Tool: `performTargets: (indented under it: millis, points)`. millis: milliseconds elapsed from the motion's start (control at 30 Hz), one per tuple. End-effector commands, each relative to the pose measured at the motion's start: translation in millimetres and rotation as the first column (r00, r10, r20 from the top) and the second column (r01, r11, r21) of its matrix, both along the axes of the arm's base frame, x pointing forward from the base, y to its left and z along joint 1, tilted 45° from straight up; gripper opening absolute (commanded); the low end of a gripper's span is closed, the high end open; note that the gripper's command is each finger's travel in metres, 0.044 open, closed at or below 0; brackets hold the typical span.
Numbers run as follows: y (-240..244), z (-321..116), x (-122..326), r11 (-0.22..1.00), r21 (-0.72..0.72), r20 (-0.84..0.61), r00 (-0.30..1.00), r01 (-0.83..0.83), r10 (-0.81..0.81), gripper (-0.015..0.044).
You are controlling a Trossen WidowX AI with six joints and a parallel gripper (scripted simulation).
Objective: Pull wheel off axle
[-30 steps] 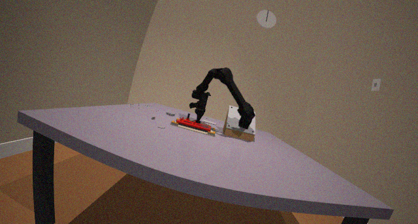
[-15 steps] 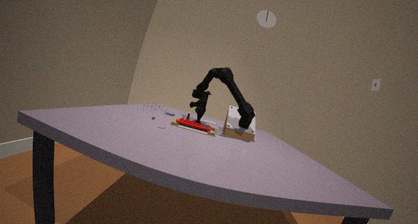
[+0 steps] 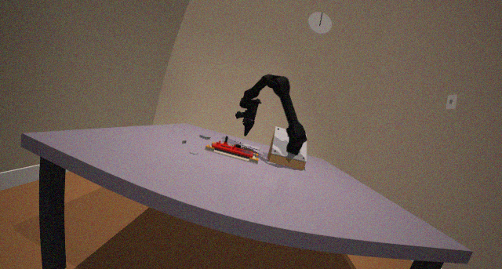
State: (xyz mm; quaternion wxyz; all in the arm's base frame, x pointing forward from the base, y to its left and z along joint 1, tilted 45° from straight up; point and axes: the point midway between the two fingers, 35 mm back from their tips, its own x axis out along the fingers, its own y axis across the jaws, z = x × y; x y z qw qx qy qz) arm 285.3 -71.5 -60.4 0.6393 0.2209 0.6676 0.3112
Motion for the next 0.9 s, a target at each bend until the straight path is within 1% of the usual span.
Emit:
performTargets:
  millis: [0,67,133,867]
  points:
    - [-9.1,21.5,-29.7,1.0,-0.002,-0.001,1.0,0.003,-0.003,0.044]
    - [-10.8,31.6,-45.2,1.0,-0.001,-0.002,1.0,0.0,0.0,0.044]
    - [-11.1,35.0,-50.6,1.0,0.0,-0.002,1.0,-0.001,0.001,0.044]
    - [-11.1,35.0,-50.6,1.0,0.0,-0.002,1.0,-0.001,0.001,0.044]
